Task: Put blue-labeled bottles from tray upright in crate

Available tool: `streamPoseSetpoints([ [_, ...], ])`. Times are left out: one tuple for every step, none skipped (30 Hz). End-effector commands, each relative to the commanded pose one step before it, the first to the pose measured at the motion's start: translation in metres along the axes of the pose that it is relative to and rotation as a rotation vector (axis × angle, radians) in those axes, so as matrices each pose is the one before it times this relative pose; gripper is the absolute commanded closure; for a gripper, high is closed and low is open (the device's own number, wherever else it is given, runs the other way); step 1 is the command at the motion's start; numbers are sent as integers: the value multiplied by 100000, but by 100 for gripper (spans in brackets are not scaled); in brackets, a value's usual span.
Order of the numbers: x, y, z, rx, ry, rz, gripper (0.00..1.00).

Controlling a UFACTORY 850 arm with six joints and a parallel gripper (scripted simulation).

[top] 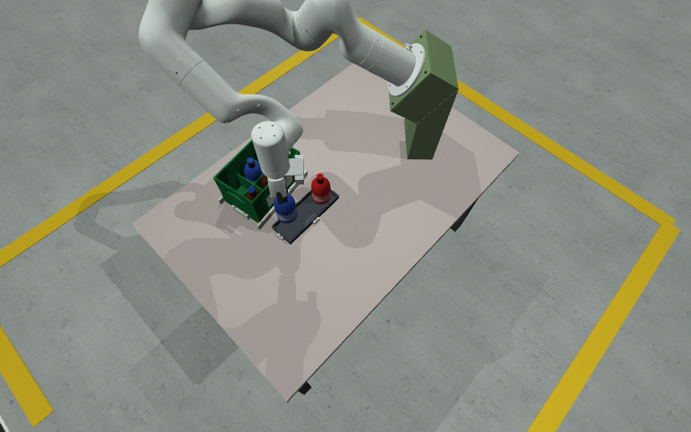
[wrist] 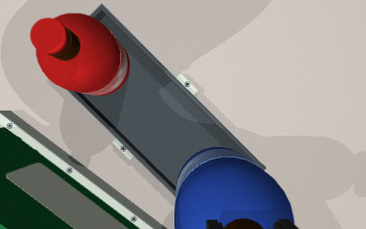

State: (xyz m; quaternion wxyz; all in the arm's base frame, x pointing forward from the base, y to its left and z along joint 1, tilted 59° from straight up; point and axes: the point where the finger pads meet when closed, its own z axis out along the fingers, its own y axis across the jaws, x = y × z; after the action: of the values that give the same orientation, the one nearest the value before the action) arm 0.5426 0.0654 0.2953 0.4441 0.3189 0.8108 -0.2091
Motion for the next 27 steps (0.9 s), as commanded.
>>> streamPoseSetpoints([
  [-27,43,-716,-96,-29,46,100],
  [0,0,-118,0,1,0,100],
  [0,0,0,0,0,0,100],
  [0,0,0,0,0,0,100],
  [0,0,-117,0,-1,0,100],
  [0,0,-117,0,0,0,100],
  [0,0,-116,0,0,0,100],
  [1,-1,-116,0,1,0,100],
  [0,0,-115,0,-1,0,100],
  [0,0,-115,0,0,0,100],
  [0,0,-114,0,0,0,100],
  [0,0,-113,0,1,0,100],
  [0,0,-113,0,0,0,100],
  [0,0,-112,0,-1,0,100],
  [0,0,-112,0,0,0,100],
  [0,0,-111,0,1,0,100],
  [0,0,-110,0,0,0,100],
  [0,0,-110,0,-1,0,100],
  [0,0,-109,0,0,0,100],
  [0,0,0,0,0,0,100],
  [0,0,0,0,0,0,100],
  [0,0,-108,0,0,0,100],
  [0,0,-107,0,1,0,100],
  [0,0,-107,0,-1,0,100],
  [0,0,-106,0,-1,0,100],
  [0,0,-105,0,0,0,100],
  [0,0,-104,0,1,0,100],
])
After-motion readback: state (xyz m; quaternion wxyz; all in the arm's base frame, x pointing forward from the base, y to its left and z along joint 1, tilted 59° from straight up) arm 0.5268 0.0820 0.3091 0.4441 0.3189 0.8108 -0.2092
